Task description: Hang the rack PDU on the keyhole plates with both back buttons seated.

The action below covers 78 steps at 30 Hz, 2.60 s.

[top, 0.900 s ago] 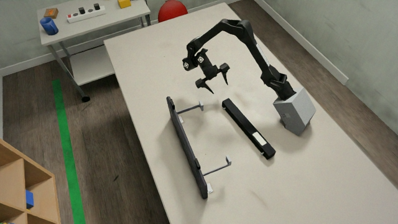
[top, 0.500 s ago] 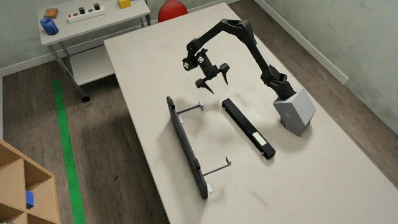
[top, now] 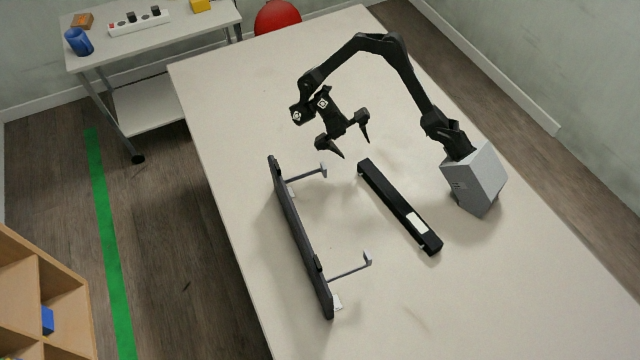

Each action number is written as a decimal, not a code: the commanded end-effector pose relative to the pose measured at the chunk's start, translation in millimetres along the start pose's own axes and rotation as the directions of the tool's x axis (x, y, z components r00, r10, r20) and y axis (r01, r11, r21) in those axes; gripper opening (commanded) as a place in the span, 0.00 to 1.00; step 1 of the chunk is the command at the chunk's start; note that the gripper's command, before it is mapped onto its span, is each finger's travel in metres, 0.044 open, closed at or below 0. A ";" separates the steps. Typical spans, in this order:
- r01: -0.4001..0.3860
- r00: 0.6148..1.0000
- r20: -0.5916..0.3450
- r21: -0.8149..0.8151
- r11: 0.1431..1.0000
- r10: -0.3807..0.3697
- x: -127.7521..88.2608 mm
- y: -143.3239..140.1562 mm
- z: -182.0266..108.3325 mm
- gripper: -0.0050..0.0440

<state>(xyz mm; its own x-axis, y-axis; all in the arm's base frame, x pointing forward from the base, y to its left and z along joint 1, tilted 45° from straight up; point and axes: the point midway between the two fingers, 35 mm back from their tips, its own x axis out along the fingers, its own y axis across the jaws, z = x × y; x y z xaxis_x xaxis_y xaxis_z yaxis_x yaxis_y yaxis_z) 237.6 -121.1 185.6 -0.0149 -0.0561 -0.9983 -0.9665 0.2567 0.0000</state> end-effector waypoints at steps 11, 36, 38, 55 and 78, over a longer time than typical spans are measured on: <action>0.076 0.989 -0.142 0.358 0.931 -0.027 -6.1 21.9 75.4 1.00; 0.392 0.916 -0.299 0.813 0.430 -0.269 -2.7 92.6 167.4 1.00; 0.399 0.906 -0.299 0.838 0.373 -0.299 -2.6 99.1 172.4 1.00; 0.211 0.811 -0.204 0.976 -0.051 -0.549 -2.3 151.1 201.1 1.00; -0.142 0.744 -0.232 0.862 -0.487 -0.627 44.4 136.6 203.5 1.00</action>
<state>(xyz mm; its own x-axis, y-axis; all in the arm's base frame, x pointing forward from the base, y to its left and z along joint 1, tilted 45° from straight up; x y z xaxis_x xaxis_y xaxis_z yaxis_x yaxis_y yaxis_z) 140.6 117.7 150.0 0.5639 -0.3663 -0.7402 0.6136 0.7857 0.0786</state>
